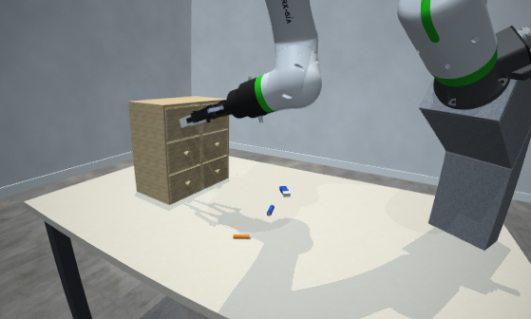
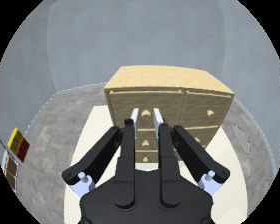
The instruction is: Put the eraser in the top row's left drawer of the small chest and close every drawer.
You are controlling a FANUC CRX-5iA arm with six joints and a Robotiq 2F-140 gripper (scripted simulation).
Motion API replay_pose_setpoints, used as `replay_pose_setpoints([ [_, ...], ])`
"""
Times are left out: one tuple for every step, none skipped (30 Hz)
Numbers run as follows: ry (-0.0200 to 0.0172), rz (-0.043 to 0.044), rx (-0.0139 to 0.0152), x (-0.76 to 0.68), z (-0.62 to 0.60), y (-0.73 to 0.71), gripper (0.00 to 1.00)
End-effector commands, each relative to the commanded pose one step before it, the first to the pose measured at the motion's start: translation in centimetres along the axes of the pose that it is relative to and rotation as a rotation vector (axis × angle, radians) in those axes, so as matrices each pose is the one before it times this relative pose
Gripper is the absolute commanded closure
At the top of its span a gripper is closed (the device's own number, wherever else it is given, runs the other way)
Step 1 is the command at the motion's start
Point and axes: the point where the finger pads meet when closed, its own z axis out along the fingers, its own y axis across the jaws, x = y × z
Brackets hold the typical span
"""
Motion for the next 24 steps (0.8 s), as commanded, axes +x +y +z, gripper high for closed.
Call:
replay_pose_setpoints([
  [0.00023, -0.00020, -0.00010, 0.021, 0.000, 0.013, 0.80],
  [0.00000, 0.00000, 0.00000, 0.000, 0.000, 0.000, 0.80],
  [0.00000, 0.00000, 0.00000, 0.000, 0.000, 0.000, 0.80],
  [0.00000, 0.00000, 0.00000, 0.000, 0.000, 0.000, 0.80],
  [0.00000, 0.00000, 0.00000, 0.000, 0.000, 0.000, 0.80],
  [0.00000, 0.00000, 0.00000, 0.000, 0.000, 0.000, 0.80],
  [0.00000, 0.00000, 0.00000, 0.000, 0.000, 0.000, 0.80],
  [0.00000, 0.00000, 0.00000, 0.000, 0.000, 0.000, 0.80],
  [0.00000, 0.00000, 0.00000, 0.000, 0.000, 0.000, 0.80],
  [0.00000, 0.00000, 0.00000, 0.000, 0.000, 0.000, 0.80],
  [0.00000, 0.00000, 0.00000, 0.000, 0.000, 0.000, 0.80],
  [0.00000, 0.00000, 0.00000, 0.000, 0.000, 0.000, 0.80],
  [0.00000, 0.00000, 0.00000, 0.000, 0.000, 0.000, 0.80],
  [0.00000, 0.00000, 0.00000, 0.000, 0.000, 0.000, 0.92],
  [0.00000, 0.00000, 0.00000, 0.000, 0.000, 0.000, 0.92],
  [0.00000, 0.00000, 0.00000, 0.000, 0.000, 0.000, 0.92],
  [0.00000, 0.00000, 0.00000, 0.000, 0.000, 0.000, 0.92],
  [0.00000, 0.00000, 0.00000, 0.000, 0.000, 0.000, 0.92],
  [0.00000, 0.00000, 0.00000, 0.000, 0.000, 0.000, 0.92],
  [0.00000, 0.00000, 0.00000, 0.000, 0.000, 0.000, 0.92],
  [0.00000, 0.00000, 0.00000, 0.000, 0.000, 0.000, 0.92],
  [0.00000, 0.00000, 0.00000, 0.000, 0.000, 0.000, 0.92],
  [0.00000, 0.00000, 0.00000, 0.000, 0.000, 0.000, 0.92],
  [0.00000, 0.00000, 0.00000, 0.000, 0.000, 0.000, 0.92],
])
